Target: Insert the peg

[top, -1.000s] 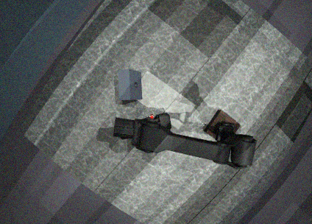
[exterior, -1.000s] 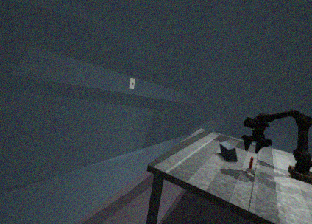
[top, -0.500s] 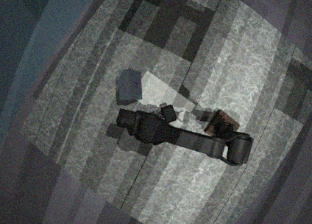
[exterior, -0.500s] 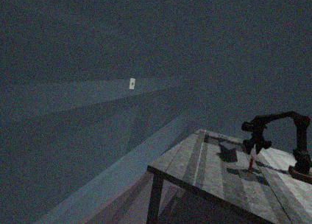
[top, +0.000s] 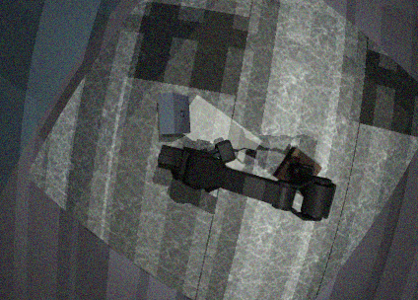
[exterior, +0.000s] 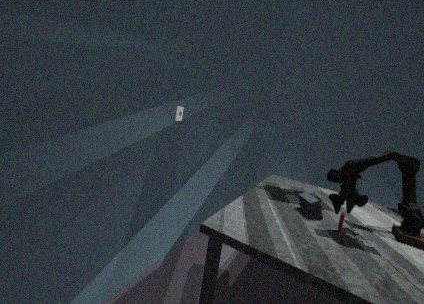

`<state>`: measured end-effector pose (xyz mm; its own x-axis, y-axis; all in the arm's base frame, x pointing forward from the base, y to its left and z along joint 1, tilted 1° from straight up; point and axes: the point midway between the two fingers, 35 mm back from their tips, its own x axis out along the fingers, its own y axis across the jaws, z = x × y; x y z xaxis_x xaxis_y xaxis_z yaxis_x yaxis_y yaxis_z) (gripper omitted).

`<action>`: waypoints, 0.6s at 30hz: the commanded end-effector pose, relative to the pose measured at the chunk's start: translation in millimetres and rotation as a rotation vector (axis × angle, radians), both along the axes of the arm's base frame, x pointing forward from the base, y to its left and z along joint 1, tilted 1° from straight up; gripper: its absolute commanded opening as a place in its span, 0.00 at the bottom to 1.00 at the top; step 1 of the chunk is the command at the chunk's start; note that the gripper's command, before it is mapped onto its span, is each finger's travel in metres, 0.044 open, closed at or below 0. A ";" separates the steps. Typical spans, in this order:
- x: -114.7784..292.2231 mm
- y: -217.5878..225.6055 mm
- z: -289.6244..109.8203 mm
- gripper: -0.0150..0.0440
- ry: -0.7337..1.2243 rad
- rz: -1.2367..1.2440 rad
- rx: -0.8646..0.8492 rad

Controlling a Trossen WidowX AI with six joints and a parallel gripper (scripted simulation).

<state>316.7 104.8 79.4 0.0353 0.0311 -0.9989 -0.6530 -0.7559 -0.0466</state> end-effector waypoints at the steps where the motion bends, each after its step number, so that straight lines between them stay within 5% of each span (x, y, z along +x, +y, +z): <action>1: 0.0 -0.5 -7.6 1.00 0.003 0.005 -0.006; 18: -0.8 -0.1 -35.1 1.00 0.004 0.005 -0.006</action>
<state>316.5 105.5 50.2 0.0349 0.0311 -0.9989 -0.6511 -0.7576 -0.0464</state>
